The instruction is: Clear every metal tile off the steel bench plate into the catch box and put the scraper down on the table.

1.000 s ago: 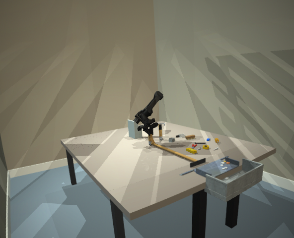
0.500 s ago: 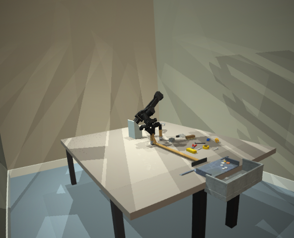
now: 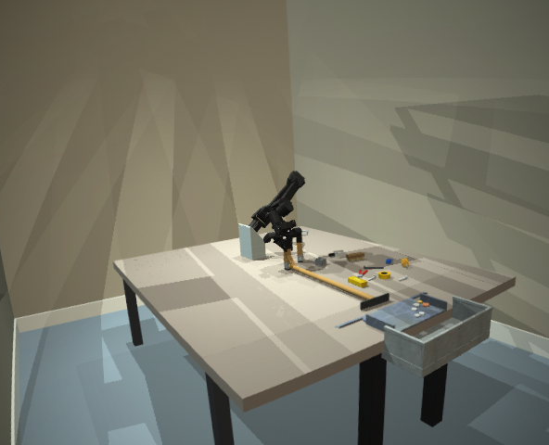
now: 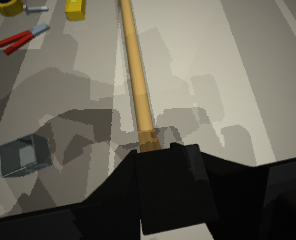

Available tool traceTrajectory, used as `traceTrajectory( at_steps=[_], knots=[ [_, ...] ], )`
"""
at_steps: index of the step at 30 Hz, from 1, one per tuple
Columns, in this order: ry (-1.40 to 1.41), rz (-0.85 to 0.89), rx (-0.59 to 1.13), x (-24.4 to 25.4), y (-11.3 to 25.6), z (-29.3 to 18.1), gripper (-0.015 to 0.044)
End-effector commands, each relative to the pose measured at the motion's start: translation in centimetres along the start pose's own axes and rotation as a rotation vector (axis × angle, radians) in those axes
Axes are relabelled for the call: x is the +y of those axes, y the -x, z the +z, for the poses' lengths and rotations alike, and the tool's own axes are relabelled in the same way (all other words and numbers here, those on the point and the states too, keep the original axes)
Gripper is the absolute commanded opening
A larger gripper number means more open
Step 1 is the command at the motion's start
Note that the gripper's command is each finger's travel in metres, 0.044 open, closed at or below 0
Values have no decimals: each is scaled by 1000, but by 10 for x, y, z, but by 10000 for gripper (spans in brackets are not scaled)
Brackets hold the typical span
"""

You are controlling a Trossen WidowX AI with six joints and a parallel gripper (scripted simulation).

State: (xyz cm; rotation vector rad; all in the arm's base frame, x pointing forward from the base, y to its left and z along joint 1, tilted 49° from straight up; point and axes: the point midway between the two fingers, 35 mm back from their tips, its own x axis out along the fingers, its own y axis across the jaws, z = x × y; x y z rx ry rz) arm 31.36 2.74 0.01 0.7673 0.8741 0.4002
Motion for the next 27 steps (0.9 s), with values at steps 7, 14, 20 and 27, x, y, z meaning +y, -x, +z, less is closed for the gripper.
traceTrajectory(
  at_steps=[7,14,20,27],
  knots=[
    [7,4,-15,16,3,1,0],
    [4,7,-18,24,4,-1,0],
    [2,9,-20,31,5,-3,0],
    [3,12,-18,35,5,-2,0]
  ],
)
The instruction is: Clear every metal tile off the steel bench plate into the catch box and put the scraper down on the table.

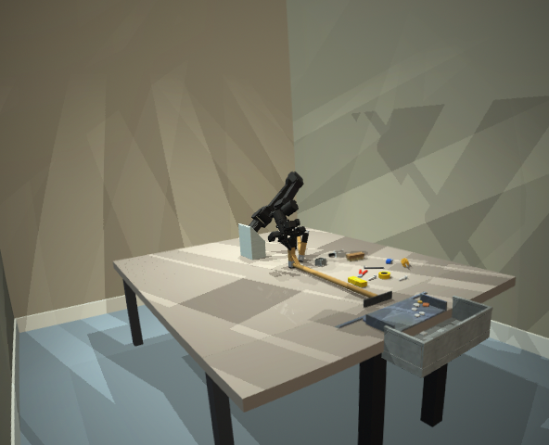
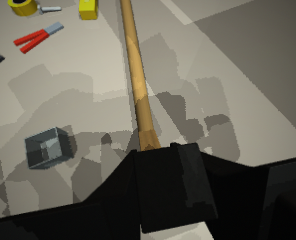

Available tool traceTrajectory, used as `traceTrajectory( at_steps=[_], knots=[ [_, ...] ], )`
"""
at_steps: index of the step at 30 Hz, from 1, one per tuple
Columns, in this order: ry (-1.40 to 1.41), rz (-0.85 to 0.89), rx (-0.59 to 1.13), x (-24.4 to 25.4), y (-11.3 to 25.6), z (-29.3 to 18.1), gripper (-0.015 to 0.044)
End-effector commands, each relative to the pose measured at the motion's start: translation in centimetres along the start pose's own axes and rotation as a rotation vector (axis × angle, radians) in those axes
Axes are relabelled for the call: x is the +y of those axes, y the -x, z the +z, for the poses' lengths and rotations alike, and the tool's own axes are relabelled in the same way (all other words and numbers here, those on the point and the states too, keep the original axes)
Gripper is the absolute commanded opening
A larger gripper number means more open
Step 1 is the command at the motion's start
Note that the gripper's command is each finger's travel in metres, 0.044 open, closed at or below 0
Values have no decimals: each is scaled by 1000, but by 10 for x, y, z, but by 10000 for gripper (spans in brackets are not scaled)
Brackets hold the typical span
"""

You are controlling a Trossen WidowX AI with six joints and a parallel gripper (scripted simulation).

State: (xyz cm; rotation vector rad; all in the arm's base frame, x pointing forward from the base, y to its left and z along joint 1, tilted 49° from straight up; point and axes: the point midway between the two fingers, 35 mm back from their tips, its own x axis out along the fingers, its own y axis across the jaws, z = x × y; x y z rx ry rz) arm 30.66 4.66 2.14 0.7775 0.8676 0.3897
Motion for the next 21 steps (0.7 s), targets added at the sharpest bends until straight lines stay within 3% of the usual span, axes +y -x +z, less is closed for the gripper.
traceTrajectory(
  at_steps=[1,21],
  knots=[
    [14,14,-7,7,1,4,0],
    [19,21,-8,13,-17,29,0]
  ],
)
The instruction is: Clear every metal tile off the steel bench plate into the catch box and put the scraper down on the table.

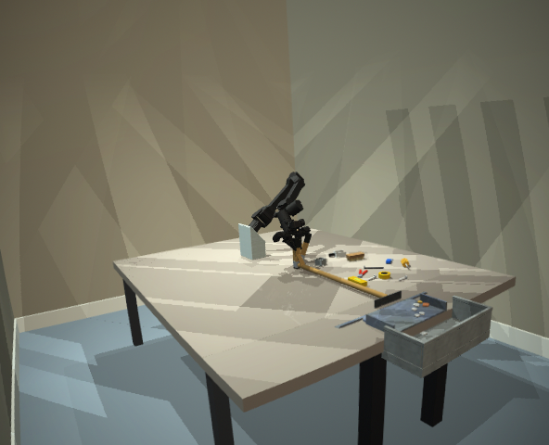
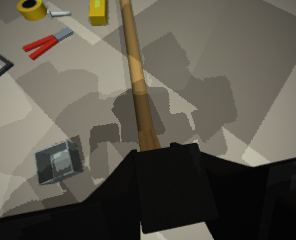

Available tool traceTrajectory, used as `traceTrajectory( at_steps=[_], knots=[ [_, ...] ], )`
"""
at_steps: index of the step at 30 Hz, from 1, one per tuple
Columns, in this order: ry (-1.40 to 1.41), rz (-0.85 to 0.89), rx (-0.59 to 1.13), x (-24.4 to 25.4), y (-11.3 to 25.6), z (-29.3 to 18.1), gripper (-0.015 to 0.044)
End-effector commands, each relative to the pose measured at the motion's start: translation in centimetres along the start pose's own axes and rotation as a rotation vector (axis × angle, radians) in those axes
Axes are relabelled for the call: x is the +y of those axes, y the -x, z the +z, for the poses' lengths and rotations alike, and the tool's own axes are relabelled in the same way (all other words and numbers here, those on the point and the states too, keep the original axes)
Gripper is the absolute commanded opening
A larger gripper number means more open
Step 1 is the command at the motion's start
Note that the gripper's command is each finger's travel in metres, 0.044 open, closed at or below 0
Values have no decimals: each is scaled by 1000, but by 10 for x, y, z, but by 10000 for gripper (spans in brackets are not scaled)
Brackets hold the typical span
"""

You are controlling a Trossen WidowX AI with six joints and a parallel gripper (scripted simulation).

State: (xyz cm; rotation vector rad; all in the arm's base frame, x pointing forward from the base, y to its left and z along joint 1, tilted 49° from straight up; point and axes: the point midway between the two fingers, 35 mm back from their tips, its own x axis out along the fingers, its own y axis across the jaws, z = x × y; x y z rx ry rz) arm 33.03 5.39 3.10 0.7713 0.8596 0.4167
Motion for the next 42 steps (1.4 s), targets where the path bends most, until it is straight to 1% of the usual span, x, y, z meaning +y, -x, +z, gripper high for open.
traceTrajectory(
  at_steps=[1,19,42],
  knots=[
    [3,0,-12,0,-4,11,0],
    [8,7,-13,-6,-21,33,0],
    [9,8,-14,-1,-39,57,0]
  ],
)
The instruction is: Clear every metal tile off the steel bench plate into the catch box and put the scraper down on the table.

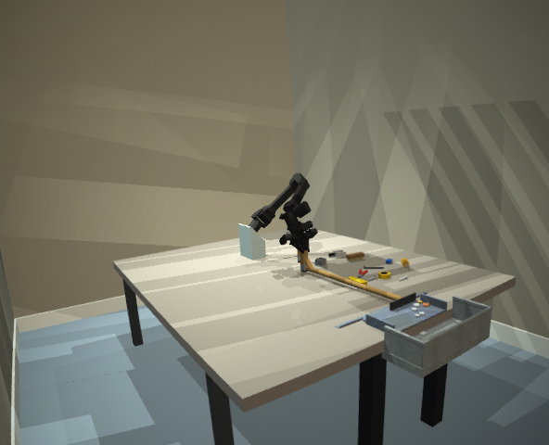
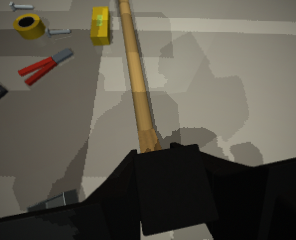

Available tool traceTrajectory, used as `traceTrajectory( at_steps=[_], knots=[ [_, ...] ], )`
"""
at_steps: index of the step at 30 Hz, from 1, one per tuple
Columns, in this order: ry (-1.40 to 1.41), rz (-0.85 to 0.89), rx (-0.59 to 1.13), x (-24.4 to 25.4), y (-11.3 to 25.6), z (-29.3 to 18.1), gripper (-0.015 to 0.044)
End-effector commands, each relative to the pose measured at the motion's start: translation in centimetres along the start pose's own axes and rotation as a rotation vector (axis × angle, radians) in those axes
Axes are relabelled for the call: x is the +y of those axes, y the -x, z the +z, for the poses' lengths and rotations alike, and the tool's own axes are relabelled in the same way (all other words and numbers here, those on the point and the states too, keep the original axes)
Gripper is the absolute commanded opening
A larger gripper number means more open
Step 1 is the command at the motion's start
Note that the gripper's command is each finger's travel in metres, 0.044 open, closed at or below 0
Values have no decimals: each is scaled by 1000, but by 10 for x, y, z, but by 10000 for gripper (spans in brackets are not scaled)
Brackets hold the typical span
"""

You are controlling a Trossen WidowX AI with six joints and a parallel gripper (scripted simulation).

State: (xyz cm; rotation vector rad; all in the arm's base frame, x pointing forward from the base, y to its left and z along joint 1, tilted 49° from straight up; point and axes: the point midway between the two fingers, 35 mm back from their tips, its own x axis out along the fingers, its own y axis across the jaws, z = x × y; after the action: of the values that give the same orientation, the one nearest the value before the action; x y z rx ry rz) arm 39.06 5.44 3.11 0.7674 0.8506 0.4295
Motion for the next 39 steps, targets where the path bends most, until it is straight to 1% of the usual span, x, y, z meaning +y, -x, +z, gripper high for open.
traceTrajectory(
  at_steps=[1,39],
  knots=[
    [-1,-3,-12,0,-3,10,0],
    [1,-2,-14,0,-34,55,0]
  ],
)
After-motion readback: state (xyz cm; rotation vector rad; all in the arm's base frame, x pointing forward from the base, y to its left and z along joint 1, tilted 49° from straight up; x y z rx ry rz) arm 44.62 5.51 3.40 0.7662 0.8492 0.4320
